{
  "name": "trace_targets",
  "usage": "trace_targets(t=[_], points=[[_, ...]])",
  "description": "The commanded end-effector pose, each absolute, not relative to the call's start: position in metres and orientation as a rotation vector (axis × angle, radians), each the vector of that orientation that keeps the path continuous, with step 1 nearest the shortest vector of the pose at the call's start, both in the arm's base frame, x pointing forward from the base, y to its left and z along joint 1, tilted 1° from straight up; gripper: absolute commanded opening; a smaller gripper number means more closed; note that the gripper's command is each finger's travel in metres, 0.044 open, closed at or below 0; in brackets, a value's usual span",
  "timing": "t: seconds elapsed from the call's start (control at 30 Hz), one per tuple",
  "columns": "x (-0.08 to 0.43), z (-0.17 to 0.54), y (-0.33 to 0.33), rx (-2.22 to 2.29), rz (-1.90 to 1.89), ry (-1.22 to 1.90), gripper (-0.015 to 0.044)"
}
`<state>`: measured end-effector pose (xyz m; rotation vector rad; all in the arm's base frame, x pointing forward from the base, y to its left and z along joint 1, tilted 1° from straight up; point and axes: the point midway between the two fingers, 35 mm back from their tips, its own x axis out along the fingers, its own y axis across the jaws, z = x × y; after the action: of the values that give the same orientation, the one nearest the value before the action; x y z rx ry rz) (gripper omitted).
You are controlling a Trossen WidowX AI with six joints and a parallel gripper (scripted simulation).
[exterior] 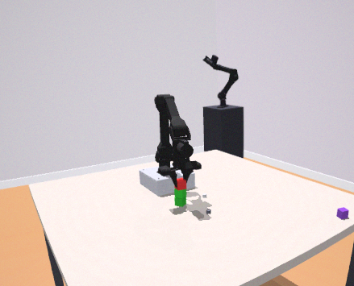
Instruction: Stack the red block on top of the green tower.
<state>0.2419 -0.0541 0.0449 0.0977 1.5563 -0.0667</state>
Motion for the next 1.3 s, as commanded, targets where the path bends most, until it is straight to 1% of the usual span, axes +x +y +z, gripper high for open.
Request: trace_targets(t=[0.0,0.37,0.53,0.57,1.07,1.1,1.27], points=[[0.241,0.043,-0.054,0.100,-0.070,1.561,0.0000],[0.241,0.042,-0.054,0.100,-0.070,1.561,0.0000],[0.241,0.053,-0.054,0.100,-0.070,1.561,0.0000],[0.239,0.045,-0.054,0.100,-0.066,1.567,0.0026],[0.239,0.045,-0.054,0.100,-0.066,1.567,0.0420],[0.239,0.045,-0.054,0.100,-0.066,1.567,0.0440],[0.239,0.045,-0.054,0.100,-0.066,1.567,0.0440]])
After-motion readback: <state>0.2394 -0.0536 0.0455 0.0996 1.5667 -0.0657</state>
